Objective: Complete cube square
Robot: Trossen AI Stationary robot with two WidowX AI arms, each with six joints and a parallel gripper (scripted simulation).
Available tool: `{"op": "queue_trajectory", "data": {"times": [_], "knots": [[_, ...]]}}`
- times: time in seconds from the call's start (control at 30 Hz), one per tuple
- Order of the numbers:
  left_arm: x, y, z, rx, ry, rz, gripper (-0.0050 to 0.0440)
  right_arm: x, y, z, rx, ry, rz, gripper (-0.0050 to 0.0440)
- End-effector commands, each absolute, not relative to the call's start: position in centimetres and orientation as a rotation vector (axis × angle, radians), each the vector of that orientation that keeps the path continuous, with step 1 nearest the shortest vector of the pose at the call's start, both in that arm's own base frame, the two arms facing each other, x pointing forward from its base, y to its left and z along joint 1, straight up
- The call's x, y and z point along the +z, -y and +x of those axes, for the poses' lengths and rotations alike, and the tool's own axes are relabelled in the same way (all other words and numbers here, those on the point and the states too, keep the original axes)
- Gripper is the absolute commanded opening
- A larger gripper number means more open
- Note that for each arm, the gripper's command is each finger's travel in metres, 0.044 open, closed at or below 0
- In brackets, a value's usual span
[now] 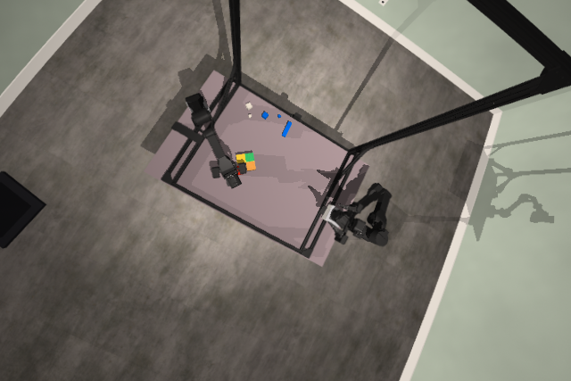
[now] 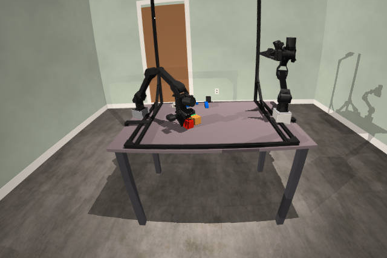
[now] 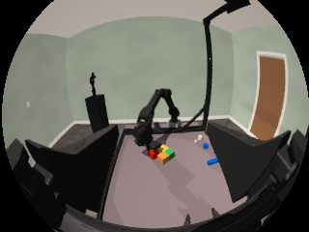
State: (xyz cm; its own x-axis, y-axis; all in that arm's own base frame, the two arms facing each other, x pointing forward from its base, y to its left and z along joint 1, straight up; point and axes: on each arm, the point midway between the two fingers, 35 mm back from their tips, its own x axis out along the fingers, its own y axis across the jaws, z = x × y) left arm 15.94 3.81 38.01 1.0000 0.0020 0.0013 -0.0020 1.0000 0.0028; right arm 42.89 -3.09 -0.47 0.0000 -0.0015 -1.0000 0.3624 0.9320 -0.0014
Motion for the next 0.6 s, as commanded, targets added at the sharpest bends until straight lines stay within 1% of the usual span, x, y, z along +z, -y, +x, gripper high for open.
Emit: {"op": "queue_trajectory", "data": {"times": [0.0, 0.57], "knots": [[38.02, -3.77, 15.92, 0.000, 0.001, -0.001, 0.0400, -0.46, 2.78, 43.06, -0.293, -1.551, 0.293, 0.0000], [38.02, -3.77, 15.92, 0.000, 0.001, -0.001, 0.0400, -0.46, 1.98, 43.37, -0.293, -1.551, 0.293, 0.0000]]}}
